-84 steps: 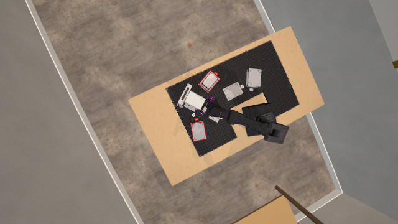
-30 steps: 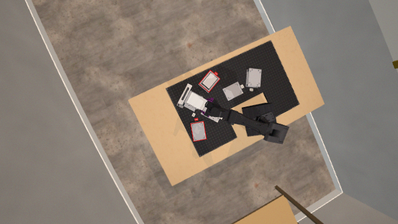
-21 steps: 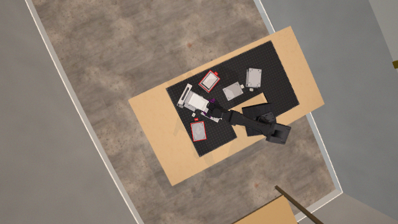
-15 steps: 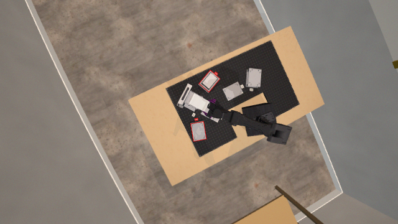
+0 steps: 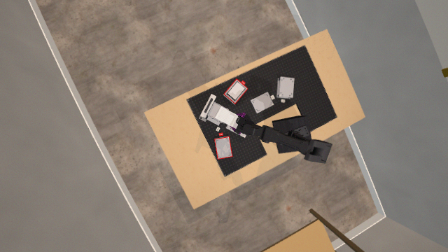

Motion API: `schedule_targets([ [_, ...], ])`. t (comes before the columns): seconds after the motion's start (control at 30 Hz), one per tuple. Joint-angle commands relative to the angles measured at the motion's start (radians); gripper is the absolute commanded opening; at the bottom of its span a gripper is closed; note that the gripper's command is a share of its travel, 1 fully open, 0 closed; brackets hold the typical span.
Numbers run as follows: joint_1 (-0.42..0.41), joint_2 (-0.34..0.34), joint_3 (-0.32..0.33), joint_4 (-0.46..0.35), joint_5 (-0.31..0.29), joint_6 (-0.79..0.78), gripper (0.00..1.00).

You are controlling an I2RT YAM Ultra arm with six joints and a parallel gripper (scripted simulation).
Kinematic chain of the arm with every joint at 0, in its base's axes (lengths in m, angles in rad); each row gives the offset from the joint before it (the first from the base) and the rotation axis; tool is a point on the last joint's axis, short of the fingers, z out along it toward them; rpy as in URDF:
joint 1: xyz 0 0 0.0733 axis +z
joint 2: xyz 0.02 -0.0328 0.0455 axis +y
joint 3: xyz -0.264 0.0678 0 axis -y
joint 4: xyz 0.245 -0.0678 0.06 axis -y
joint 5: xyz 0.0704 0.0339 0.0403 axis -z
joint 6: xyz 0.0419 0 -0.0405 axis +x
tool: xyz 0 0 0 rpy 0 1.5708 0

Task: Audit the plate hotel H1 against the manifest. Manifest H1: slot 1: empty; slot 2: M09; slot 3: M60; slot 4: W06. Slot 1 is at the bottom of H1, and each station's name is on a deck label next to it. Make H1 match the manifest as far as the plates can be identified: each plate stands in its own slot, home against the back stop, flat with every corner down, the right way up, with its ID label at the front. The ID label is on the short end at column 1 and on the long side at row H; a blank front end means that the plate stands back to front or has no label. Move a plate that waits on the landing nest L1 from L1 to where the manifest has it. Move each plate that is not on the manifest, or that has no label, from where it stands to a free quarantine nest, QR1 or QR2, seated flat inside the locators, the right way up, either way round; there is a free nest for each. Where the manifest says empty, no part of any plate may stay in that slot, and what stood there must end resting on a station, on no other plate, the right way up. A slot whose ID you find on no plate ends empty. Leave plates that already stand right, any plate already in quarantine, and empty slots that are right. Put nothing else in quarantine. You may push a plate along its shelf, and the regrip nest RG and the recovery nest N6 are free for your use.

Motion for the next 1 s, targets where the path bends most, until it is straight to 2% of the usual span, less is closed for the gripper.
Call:
schedule_targets([
  [0.0, 0.001, -0.016, -0.005, -0.001, 0.007, 0.003, 0.86],
  [0.97, 0.046, -0.161, -0.126, -0.028, 0.046, 0.023, 0.86],
])
